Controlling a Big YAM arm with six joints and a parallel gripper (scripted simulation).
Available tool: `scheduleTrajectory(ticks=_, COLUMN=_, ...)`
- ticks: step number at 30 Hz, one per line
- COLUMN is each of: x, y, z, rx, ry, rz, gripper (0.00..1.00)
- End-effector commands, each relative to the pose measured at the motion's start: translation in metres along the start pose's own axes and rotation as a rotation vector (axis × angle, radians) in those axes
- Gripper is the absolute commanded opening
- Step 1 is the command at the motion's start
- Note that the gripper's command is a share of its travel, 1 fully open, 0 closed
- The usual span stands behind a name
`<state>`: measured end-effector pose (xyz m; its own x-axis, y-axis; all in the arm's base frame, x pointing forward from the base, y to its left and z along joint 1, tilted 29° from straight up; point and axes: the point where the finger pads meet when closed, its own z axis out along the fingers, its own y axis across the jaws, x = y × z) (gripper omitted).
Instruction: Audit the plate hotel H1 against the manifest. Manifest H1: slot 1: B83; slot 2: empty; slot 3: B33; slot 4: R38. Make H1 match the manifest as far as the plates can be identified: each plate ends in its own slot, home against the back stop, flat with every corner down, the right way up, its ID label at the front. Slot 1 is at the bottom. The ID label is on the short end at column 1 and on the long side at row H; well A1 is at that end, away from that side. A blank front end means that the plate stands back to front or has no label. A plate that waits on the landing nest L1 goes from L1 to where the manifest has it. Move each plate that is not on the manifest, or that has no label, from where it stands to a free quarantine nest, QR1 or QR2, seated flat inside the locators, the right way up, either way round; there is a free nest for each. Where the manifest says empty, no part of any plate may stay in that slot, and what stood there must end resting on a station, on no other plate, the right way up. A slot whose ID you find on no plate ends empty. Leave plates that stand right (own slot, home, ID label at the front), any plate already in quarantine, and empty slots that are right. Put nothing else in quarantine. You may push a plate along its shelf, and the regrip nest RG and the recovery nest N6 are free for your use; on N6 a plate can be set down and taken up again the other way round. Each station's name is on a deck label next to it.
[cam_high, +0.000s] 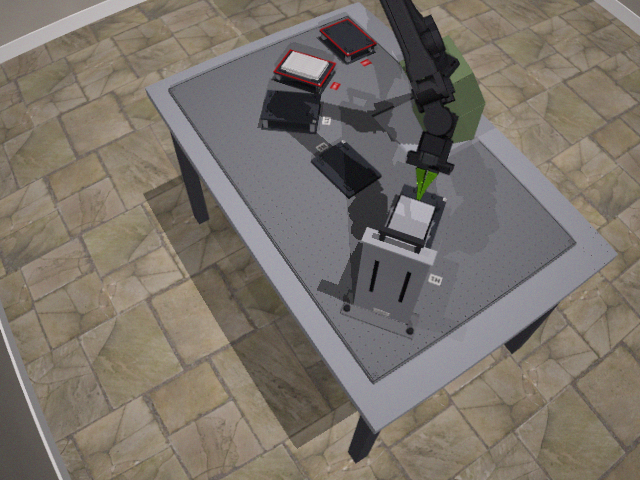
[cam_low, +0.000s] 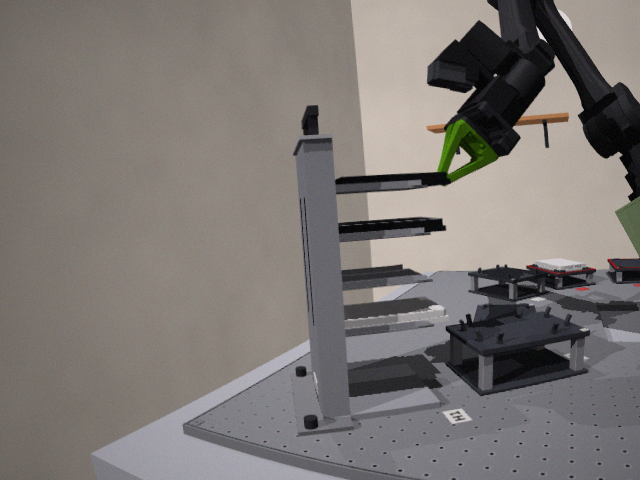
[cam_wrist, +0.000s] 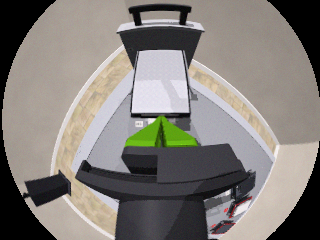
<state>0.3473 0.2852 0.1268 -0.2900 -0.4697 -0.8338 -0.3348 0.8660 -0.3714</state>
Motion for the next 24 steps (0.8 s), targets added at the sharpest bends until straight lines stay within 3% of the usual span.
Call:
scheduleTrajectory(ticks=1, x=-0.023, y=-0.001, z=0.008, rx=0.007, ry=-0.021, rz=0.006, gripper=0.00)
scheduleTrajectory(ticks=4, x=-0.015, y=-0.002, z=0.008, rx=0.007, ry=-0.008, rz=-0.004, gripper=0.00)
scheduleTrajectory(ticks=24, x=-0.032, y=-0.002, z=0.017, rx=0.007, ry=-0.022, rz=0.007, gripper=0.00)
